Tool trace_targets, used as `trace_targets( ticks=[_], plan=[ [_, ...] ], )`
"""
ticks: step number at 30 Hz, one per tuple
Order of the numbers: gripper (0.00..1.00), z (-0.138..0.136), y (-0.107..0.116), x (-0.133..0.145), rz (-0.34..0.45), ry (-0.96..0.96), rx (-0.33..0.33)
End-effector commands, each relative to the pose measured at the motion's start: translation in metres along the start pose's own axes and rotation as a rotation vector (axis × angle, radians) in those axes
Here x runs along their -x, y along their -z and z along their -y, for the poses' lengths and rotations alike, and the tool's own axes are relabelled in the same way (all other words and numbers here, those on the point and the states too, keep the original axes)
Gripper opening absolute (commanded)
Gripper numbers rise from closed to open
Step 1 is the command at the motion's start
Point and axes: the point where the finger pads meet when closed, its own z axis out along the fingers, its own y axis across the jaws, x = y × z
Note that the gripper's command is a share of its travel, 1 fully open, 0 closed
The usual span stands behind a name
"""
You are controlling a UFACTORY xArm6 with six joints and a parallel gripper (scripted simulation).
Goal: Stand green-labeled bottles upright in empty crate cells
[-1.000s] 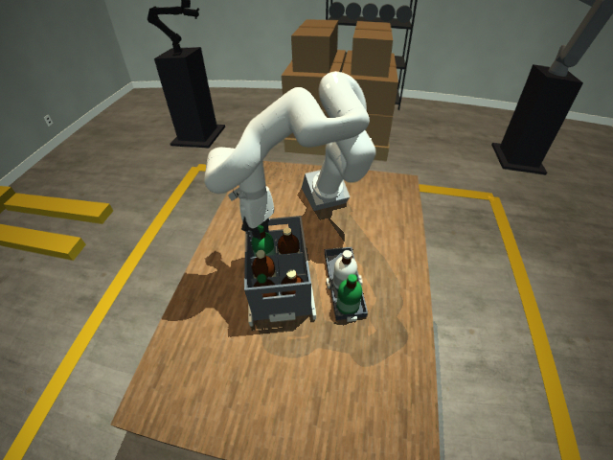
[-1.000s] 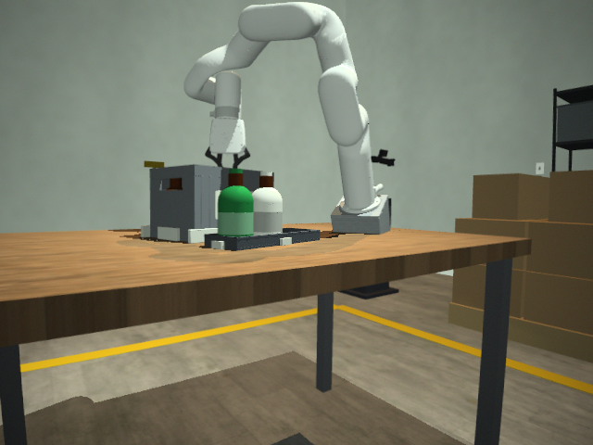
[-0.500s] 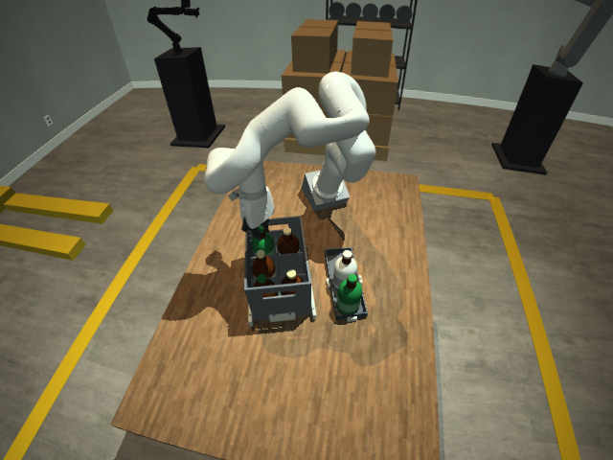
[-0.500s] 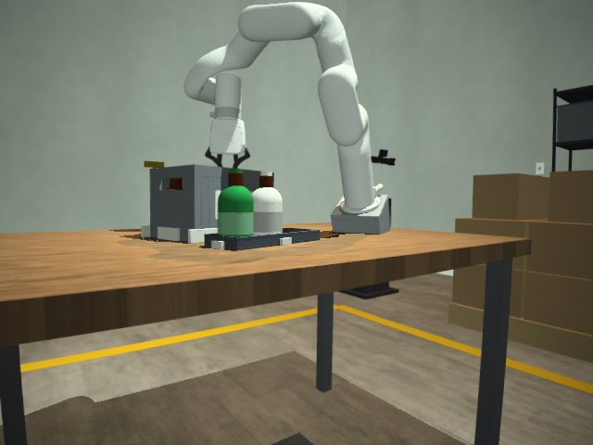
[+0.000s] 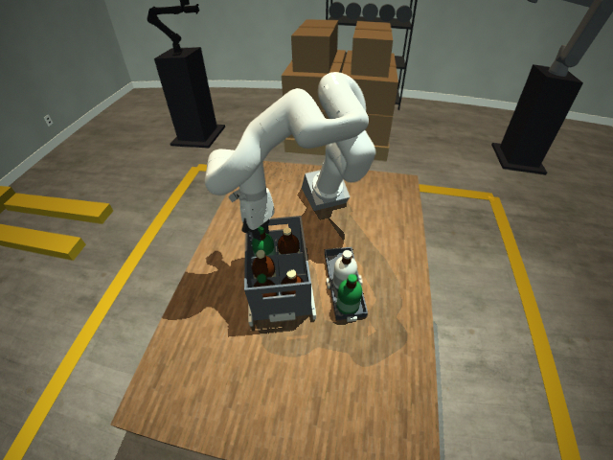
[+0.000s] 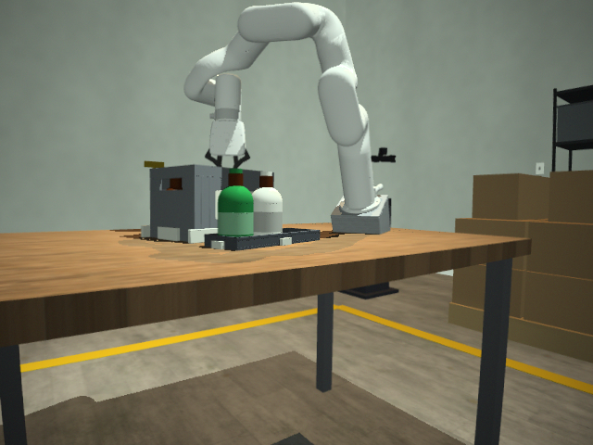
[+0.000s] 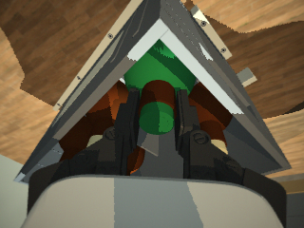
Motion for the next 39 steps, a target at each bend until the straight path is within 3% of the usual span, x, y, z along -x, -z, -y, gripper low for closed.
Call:
trace_targets(
  ticks=[1,39],
  plan=[
    [0.0,0.001,-0.001,0.0,-0.001,0.001,-0.003],
    [0.0,0.001,-0.012,0.0,-0.001,0.001,-0.003]
  ],
)
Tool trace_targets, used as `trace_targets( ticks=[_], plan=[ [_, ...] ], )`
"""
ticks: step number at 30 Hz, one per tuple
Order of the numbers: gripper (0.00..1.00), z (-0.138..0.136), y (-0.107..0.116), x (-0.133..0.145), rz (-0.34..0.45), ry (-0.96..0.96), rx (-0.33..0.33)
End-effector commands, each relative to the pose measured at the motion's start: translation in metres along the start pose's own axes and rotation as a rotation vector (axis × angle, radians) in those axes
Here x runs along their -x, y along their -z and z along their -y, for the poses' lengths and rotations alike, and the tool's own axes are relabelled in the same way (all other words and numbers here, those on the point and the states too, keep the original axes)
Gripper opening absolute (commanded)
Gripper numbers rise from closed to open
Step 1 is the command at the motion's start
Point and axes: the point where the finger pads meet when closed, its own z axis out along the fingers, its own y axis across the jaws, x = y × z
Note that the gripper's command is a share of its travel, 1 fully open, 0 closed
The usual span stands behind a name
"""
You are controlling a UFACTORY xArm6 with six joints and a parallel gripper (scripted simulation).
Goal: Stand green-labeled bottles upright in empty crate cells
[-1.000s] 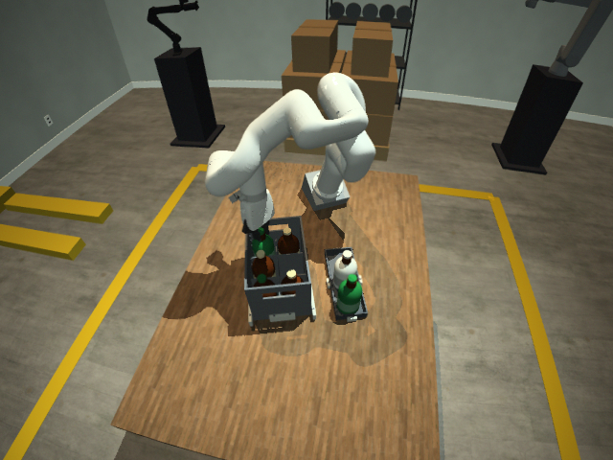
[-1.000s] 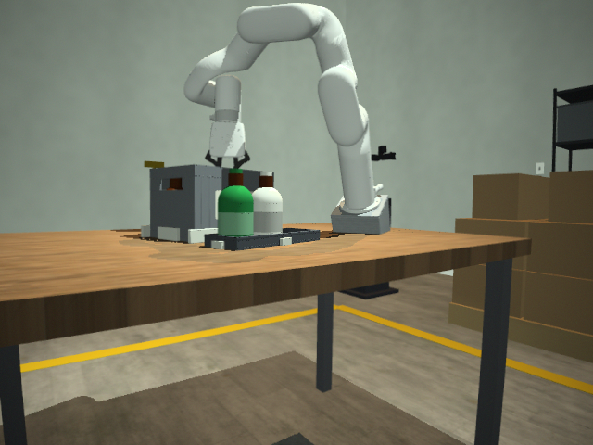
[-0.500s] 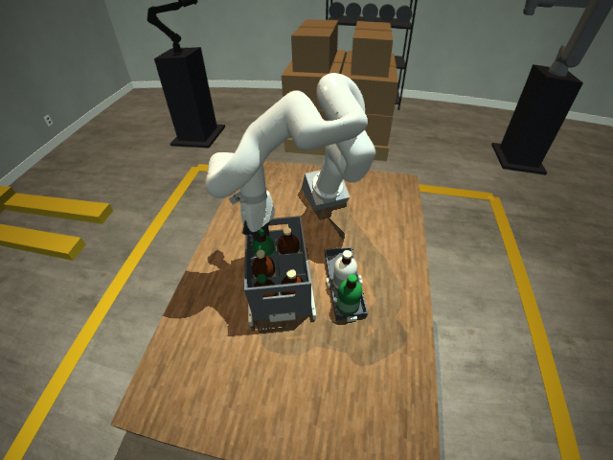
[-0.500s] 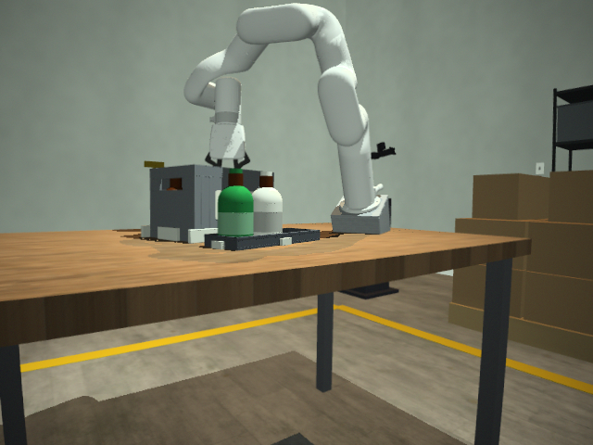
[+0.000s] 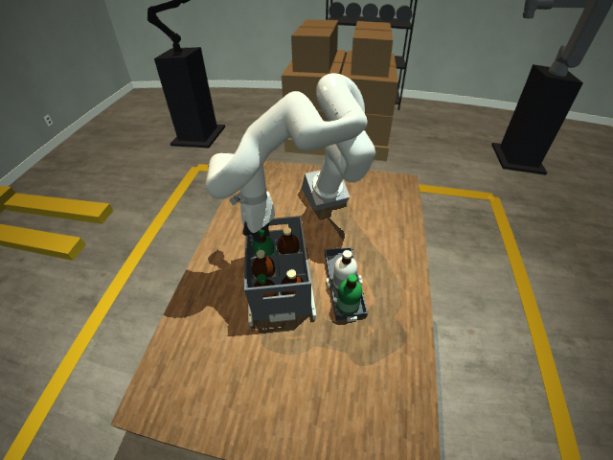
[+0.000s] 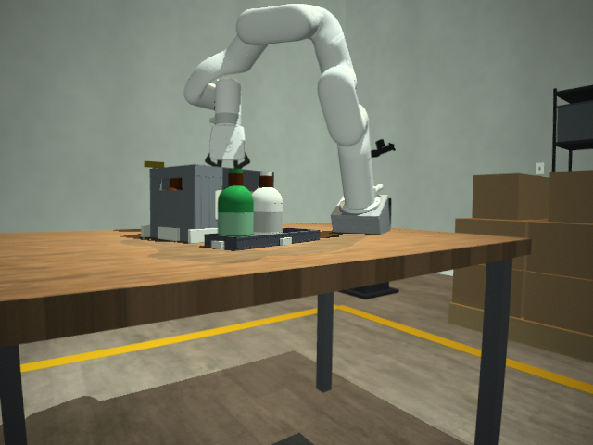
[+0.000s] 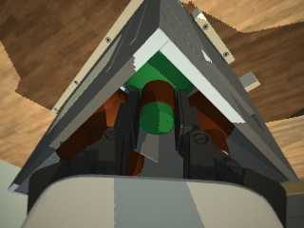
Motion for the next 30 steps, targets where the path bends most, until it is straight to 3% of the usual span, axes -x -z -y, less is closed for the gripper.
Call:
trace_targets(
  ticks=[1,16,17,30],
  plan=[
    [0.0,0.0009,0.0008,-0.0001,-0.001,0.001,-0.003],
    [0.0,0.0009,0.0007,-0.0001,-0.001,0.001,-0.003],
    [0.65,0.0009,0.0007,-0.0001,-0.001,0.001,-0.003],
    [0.65,0.0009,0.0007,-0.0001,-0.001,0.001,-0.003]
  ],
)
